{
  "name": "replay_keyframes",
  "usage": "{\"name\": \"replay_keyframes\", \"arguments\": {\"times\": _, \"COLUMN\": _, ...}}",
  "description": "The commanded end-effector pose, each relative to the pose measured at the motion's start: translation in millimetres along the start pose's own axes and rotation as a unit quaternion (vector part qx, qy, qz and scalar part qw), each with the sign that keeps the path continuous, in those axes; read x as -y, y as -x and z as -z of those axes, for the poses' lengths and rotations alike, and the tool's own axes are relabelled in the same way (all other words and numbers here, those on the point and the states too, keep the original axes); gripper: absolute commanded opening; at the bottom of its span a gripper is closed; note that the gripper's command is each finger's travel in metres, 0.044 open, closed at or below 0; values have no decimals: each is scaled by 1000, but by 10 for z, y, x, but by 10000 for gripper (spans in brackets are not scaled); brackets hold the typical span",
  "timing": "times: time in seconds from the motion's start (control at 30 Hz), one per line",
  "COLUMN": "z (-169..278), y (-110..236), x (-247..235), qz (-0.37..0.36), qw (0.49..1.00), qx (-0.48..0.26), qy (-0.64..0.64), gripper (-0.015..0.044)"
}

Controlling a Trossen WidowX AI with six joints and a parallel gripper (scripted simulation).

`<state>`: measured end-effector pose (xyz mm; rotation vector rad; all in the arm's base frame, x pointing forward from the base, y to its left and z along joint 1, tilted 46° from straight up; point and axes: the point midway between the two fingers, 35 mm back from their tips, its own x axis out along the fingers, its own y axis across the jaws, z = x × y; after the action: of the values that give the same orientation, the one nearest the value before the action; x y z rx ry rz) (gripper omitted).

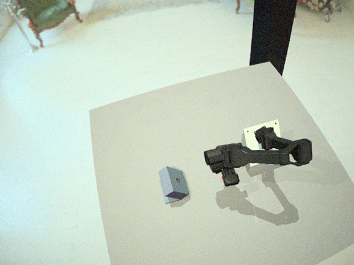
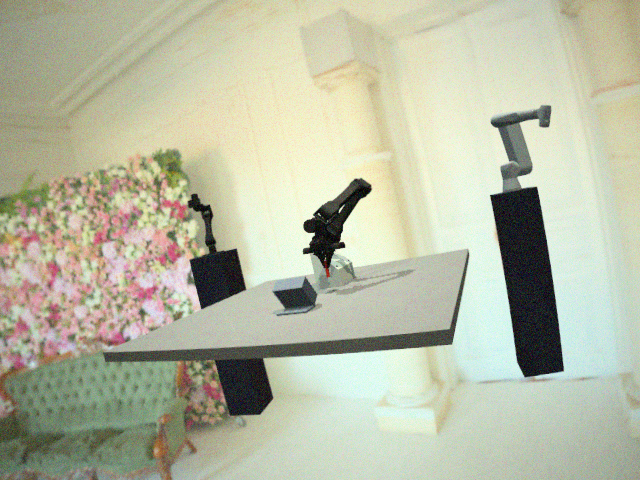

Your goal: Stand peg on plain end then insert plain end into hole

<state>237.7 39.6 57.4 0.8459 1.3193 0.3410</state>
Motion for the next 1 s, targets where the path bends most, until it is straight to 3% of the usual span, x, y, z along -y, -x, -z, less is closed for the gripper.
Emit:
{"name": "replay_keyframes", "arguments": {"times": 0.0, "z": -26, "y": -23, "x": 46, "qz": 4, "qw": 1000, "qx": 9, "qy": -8, "gripper": 0}}
{"name": "replay_keyframes", "arguments": {"times": 0.97, "z": -264, "y": -110, "x": 226, "qz": 9, "qw": 995, "qx": 84, "qy": -44, "gripper": 0}}
